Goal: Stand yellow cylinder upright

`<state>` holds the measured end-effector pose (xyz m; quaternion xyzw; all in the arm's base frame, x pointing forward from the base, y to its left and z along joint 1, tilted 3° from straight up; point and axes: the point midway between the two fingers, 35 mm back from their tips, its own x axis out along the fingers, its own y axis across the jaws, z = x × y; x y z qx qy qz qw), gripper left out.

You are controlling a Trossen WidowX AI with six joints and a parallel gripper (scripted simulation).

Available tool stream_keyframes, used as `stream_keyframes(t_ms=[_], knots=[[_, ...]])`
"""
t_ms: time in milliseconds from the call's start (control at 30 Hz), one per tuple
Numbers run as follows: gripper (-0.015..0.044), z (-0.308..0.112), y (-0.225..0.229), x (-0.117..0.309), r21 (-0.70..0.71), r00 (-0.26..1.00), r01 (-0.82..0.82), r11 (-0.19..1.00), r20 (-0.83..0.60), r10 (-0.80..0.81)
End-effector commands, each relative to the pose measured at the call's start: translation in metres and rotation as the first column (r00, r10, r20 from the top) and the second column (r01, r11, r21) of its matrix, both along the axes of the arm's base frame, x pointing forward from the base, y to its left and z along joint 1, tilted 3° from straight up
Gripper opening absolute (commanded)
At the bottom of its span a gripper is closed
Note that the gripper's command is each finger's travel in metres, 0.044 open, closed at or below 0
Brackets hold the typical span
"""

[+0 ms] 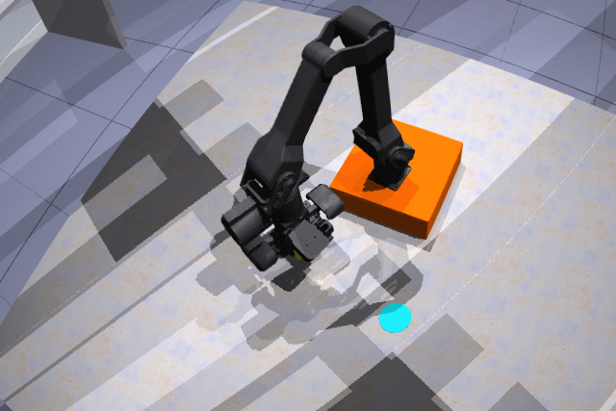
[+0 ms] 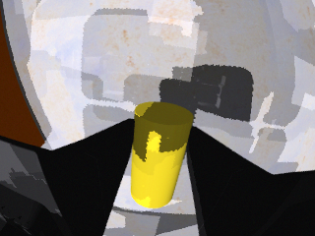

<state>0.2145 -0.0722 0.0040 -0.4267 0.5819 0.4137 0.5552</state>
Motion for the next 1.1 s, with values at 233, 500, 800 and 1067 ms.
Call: stream_keyframes(t_ms=[233,500,800,1067], knots=[[0.0105,0.034,0.0,0.005,-0.006,1.0,-0.001,1.0,0.009,0.001],[0.0105,0.059,0.001,0.004,-0.006,1.0,-0.001,1.0,0.009,0.001],[0.0105,0.088,0.004,0.0,-0.006,1.0,-0.001,1.0,0.009,0.001],[0.0105,0.094,0.012,0.004,-0.005,1.0,-0.004,1.0,0.01,0.004]])
